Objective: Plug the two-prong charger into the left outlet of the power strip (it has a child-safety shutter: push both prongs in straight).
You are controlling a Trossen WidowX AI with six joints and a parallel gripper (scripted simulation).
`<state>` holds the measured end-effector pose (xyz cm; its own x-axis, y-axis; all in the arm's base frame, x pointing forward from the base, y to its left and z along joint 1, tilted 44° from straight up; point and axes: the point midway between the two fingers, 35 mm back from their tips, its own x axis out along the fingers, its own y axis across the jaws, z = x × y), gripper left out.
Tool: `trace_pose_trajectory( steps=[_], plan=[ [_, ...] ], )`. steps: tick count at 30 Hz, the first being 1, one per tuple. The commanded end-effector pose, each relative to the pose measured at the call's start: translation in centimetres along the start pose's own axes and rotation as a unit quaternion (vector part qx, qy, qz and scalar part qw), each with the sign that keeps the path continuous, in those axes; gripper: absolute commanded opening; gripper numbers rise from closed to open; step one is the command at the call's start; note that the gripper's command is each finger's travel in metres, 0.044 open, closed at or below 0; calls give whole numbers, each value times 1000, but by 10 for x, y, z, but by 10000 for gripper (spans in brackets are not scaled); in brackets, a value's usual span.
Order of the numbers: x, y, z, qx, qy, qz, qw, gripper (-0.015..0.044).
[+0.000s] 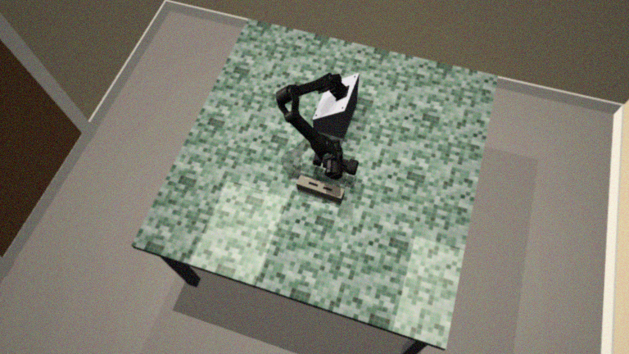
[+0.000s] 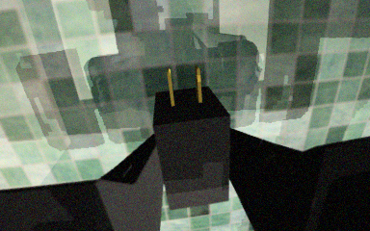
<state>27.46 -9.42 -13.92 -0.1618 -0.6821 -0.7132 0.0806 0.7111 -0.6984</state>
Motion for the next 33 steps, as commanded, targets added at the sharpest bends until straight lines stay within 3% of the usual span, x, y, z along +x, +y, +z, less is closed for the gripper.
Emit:
trace_pose_trajectory(
  steps=[1, 33],
  plan=[
    [0, 1, 6, 7, -1, 3, 1000, 0],
    [0, -1, 37, 32, -1, 4, 999, 0]
  ],
)
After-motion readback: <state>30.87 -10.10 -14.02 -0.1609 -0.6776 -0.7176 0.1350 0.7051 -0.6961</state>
